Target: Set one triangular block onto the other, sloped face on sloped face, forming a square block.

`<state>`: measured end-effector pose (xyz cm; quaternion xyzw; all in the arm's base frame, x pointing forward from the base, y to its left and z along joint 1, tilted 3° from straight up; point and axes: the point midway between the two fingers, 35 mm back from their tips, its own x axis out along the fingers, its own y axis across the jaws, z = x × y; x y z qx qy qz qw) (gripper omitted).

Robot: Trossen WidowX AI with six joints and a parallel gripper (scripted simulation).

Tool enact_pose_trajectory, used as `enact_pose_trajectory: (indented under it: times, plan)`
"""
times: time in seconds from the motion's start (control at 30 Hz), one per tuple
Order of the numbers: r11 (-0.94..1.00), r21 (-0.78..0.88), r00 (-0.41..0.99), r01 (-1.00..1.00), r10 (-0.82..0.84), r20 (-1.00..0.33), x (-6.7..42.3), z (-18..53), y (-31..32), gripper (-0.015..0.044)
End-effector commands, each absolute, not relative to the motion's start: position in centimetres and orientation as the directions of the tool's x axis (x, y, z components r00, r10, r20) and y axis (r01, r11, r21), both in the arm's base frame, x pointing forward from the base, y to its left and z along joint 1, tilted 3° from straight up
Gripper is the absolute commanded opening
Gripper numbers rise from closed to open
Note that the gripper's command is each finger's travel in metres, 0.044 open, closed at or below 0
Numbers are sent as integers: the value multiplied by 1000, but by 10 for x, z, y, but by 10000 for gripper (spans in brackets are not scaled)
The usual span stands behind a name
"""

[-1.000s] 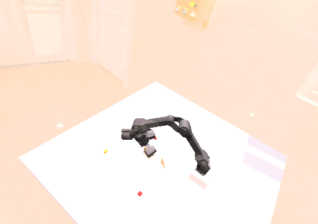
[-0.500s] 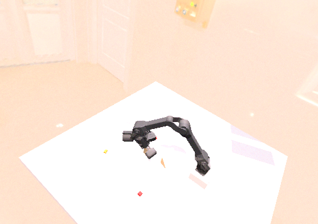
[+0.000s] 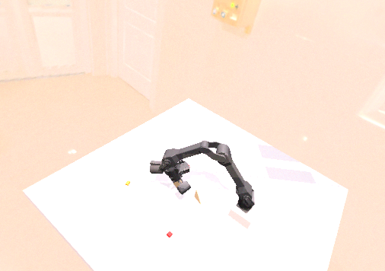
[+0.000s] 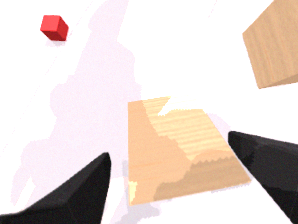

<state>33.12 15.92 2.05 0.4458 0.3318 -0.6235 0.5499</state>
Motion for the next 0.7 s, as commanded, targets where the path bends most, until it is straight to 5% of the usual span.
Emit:
enact_pose_trajectory:
  times: [0.0,0.17,0.37,0.6,0.67]
  plan:
    - [-170,77,4,983,-395,-918,331,15,156,440]
    - [-170,77,4,983,-396,-918,330,10,154,440]
    - [-170,77,4,983,-396,-918,330,10,154,282]
    - [-170,77,4,983,-396,-918,330,10,154,236]
    - [-170,77,4,983,-396,-918,330,10,154,183]
